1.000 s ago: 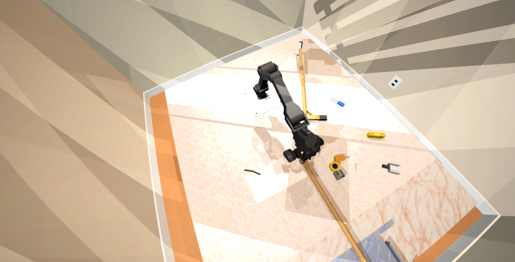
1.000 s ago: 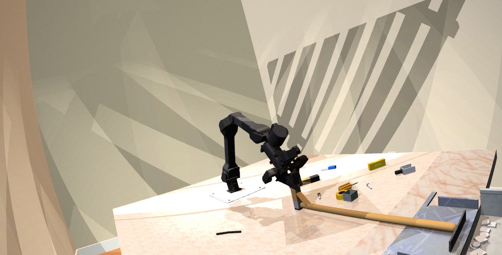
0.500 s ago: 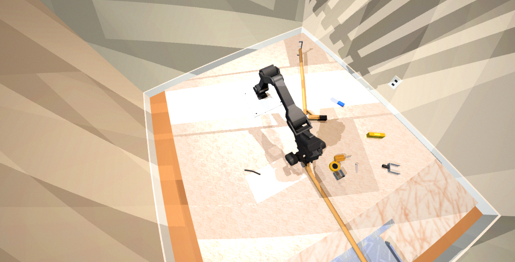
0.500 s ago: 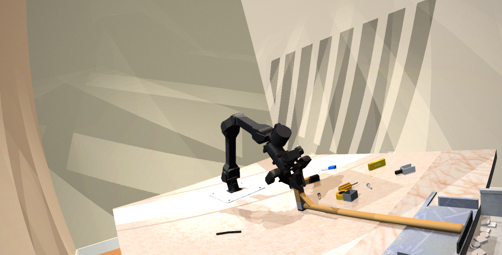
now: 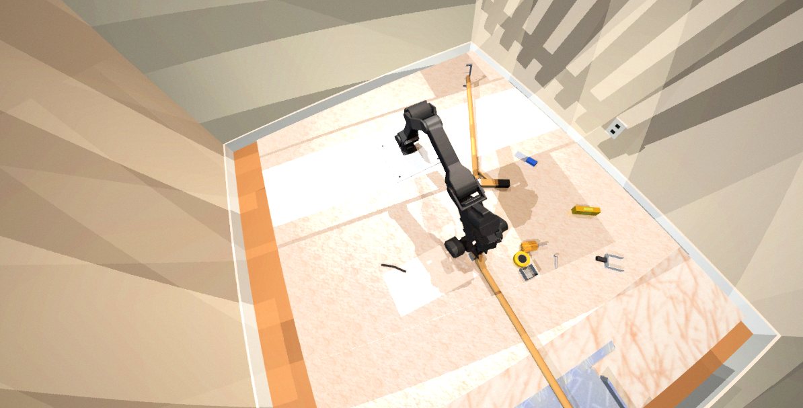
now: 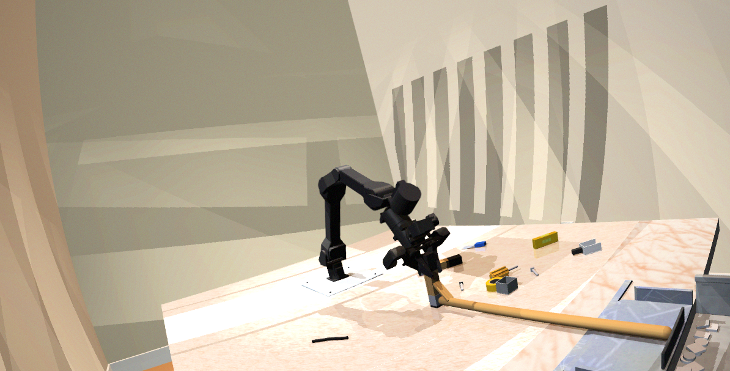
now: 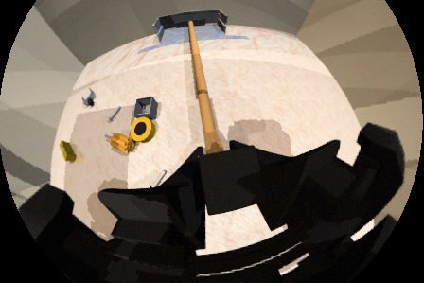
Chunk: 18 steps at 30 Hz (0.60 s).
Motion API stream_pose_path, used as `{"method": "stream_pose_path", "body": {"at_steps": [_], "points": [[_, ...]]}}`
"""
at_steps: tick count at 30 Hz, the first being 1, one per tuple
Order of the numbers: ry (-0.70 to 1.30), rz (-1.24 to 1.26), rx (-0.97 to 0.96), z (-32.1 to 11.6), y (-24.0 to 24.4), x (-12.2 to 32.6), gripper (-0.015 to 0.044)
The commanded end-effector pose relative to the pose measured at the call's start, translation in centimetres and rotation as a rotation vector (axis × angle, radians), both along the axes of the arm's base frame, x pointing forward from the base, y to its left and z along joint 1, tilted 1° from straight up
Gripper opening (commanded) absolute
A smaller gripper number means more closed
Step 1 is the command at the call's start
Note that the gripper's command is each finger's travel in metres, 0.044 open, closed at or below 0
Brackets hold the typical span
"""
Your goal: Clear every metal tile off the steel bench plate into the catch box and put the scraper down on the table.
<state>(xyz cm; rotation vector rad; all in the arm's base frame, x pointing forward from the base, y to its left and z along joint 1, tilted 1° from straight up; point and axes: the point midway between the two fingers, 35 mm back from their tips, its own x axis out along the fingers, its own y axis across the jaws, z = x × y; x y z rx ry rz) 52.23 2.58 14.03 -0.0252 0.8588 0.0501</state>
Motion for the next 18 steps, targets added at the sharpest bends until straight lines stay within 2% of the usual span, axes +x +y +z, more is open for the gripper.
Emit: {"method": "stream_pose_path", "body": {"at_steps": [1,18], "points": [[-0.002,0.0,0.0,0.1,0.0,0.0,0.0],[-0.007,-0.002,0.001,0.7,-0.1,-1.5,0.0]]}}
